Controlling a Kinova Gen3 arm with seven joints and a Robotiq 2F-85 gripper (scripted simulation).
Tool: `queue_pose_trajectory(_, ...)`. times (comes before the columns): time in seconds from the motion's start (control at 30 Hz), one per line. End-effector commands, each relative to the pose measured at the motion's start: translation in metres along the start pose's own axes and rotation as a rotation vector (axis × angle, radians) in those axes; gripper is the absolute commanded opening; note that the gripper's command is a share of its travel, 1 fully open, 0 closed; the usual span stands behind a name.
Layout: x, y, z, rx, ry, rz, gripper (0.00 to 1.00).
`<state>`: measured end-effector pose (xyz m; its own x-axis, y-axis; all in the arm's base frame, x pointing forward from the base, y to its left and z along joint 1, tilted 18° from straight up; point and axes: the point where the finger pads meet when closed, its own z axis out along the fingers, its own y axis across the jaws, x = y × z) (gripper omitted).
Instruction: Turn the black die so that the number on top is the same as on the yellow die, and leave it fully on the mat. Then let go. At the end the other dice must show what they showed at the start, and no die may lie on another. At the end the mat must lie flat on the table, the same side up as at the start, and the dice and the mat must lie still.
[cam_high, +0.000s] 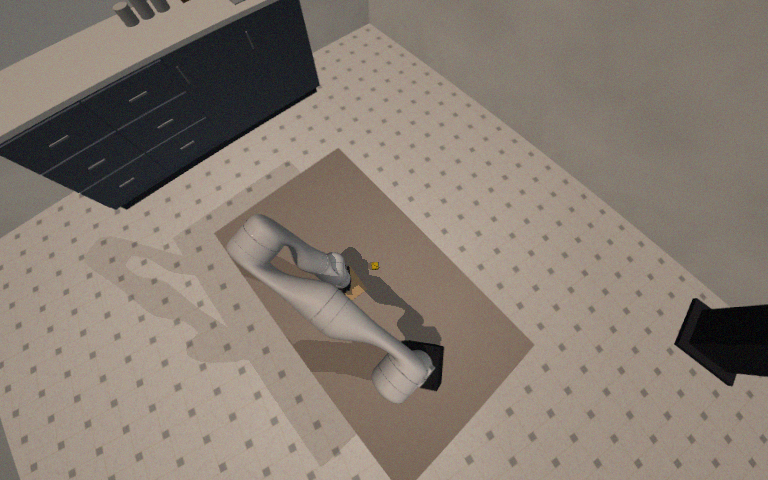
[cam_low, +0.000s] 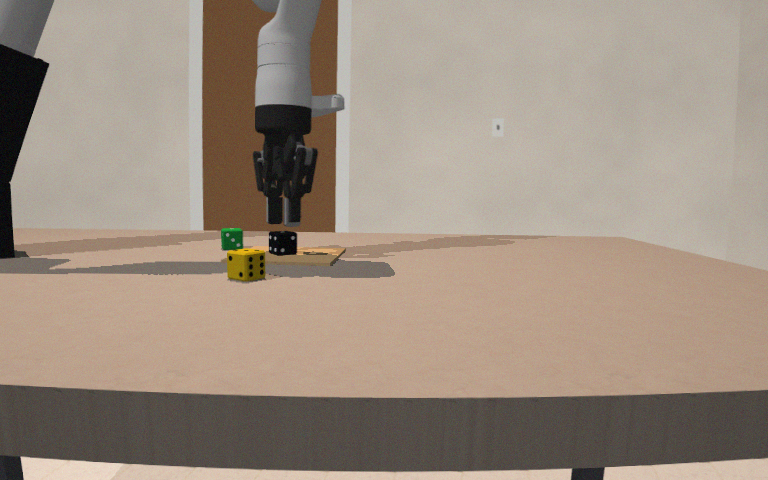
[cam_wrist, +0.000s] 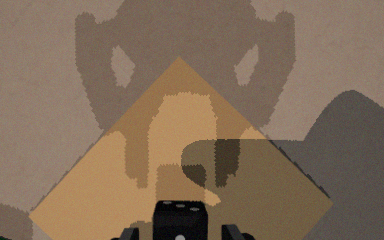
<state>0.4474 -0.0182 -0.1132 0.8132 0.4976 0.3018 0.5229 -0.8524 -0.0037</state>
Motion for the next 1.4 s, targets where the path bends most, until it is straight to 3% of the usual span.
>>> queue_pose_trajectory(0.0, 0.0, 0.0, -0.001, -0.001, 0.001, 0.0, 0.46)
queue_pose_trajectory(0.43, 0.0, 0.0, 0.002, -0.001, 0.001, 0.0, 0.46)
queue_pose_trajectory(0.87, 0.0, 0.0, 0.026, -0.001, 0.001, 0.0, 0.46)
queue_pose_trajectory(1.37, 0.0, 0.0, 0.036, -0.001, 0.001, 0.0, 0.46)
